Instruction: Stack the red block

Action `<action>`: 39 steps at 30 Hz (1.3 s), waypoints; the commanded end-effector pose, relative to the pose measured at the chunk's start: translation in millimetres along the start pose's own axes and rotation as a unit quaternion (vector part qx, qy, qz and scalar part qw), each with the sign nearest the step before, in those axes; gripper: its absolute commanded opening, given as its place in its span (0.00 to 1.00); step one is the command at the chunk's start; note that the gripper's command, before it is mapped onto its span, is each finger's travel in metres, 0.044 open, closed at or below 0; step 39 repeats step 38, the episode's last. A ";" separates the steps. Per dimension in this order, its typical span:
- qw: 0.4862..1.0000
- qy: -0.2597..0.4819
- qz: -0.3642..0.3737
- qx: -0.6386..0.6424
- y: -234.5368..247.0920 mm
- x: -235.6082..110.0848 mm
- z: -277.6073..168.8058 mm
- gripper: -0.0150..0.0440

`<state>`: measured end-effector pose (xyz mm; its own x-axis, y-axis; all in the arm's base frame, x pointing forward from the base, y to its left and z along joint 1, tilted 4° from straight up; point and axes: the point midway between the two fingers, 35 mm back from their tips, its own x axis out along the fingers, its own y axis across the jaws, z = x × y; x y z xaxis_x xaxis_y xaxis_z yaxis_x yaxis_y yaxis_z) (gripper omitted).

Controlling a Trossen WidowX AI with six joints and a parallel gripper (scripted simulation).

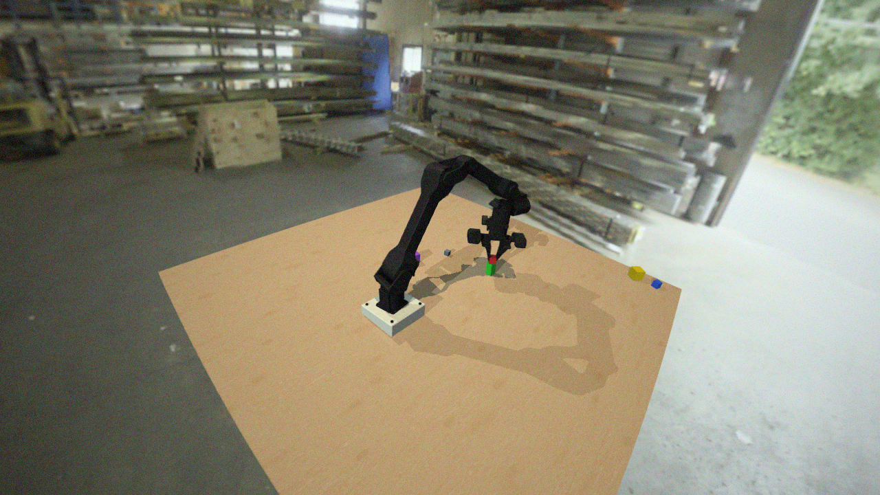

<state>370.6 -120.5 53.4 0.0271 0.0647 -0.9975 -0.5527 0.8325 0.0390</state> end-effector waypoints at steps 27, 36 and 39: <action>1.000 0.000 0.000 0.000 -0.3 -0.5 0.2 1.00; 1.000 0.000 0.000 0.000 -0.3 -0.5 0.2 1.00; 1.000 0.000 0.000 0.000 -0.3 -0.5 0.2 1.00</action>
